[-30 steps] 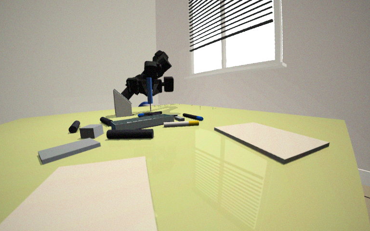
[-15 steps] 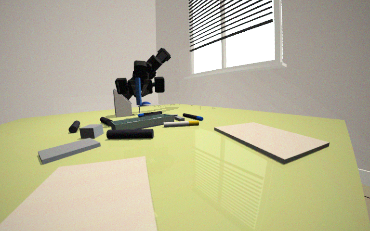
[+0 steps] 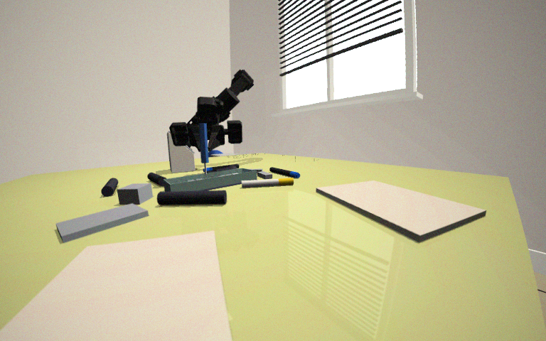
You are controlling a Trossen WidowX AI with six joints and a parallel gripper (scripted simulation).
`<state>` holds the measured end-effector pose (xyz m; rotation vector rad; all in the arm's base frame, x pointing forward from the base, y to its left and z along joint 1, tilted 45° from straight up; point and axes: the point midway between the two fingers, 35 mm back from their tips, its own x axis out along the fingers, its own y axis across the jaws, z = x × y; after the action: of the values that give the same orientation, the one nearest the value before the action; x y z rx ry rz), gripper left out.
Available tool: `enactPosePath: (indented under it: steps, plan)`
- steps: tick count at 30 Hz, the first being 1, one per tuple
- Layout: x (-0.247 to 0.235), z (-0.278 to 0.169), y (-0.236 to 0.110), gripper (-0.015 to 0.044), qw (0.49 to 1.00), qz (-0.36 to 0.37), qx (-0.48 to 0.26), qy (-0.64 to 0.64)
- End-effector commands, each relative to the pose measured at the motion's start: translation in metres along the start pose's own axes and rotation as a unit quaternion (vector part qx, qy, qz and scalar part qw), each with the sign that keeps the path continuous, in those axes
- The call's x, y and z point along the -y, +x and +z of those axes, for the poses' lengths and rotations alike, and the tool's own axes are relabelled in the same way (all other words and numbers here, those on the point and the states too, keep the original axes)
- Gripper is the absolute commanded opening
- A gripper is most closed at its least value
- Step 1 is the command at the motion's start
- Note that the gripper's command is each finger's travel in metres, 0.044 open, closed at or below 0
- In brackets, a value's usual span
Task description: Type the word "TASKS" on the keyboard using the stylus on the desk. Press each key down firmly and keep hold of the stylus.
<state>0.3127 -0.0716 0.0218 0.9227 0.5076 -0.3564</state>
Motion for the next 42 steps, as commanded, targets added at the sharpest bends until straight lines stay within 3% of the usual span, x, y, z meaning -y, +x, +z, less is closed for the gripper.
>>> enactPosePath:
  steps: [1, 42]
  plan:
    - [0.001, -0.001, 0.000, 0.0081, 1.000, -0.002, 0.001, 0.002]
    - [0.000, -0.014, 0.007, 0.0081, 1.000, -0.002, 0.001, 0.002]
